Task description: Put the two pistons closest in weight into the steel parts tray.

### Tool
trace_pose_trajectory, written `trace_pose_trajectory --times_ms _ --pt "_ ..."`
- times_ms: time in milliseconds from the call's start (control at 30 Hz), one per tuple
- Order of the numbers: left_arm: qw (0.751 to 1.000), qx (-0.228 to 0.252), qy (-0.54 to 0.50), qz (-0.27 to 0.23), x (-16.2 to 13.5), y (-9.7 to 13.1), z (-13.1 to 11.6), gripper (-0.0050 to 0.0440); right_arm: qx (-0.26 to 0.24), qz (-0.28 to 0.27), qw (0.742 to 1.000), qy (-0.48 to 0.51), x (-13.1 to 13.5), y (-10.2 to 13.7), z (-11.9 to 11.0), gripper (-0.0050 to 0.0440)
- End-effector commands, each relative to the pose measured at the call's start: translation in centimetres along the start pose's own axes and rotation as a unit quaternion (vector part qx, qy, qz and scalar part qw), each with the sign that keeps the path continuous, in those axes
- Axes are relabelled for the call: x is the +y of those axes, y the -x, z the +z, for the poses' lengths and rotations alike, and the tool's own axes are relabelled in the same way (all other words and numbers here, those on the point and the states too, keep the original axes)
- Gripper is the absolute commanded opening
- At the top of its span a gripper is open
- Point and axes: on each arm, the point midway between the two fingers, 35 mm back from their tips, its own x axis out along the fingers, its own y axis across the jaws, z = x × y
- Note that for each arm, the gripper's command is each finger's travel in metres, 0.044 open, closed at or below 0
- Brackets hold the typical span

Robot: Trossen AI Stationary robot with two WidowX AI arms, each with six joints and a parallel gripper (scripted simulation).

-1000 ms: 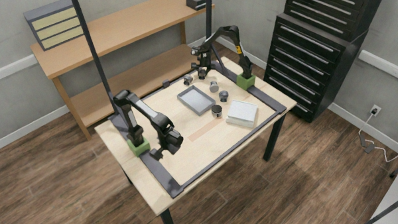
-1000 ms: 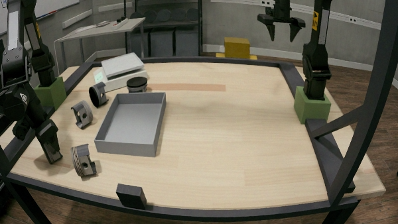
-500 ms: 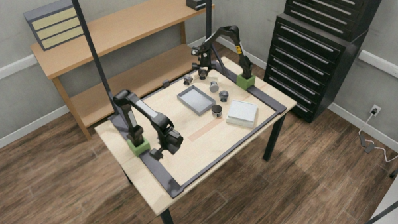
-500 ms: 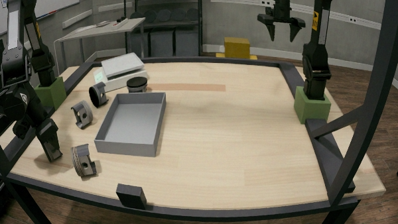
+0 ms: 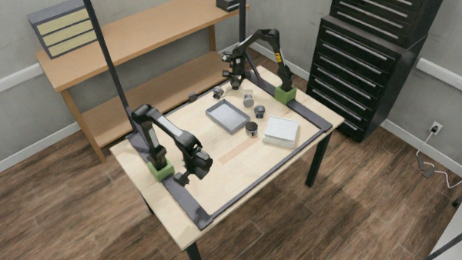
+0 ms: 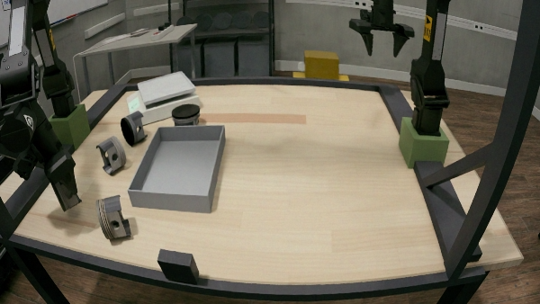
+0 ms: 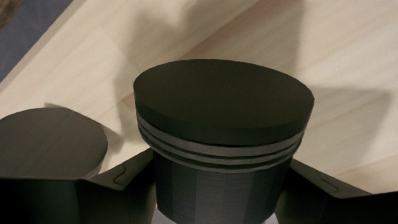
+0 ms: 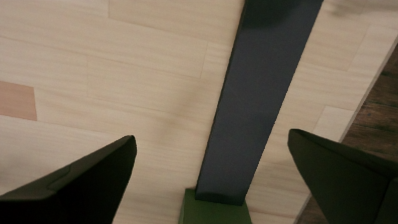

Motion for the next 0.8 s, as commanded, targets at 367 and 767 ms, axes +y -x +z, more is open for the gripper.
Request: trace_pose_trajectory --times_ms 367,767 --pt "0.999 -0.013 0.008 0.031 1.8 4.0 -0.5 0.0158 -0.017 0.001 1.0 0.003 0.1 0.9 0.5 0.04" --pt "0.999 -0.013 0.008 0.031 1.9 5.9 -1.0 0.0158 -0.017 0.001 1.0 0.003 0.1 0.9 0.5 0.04"
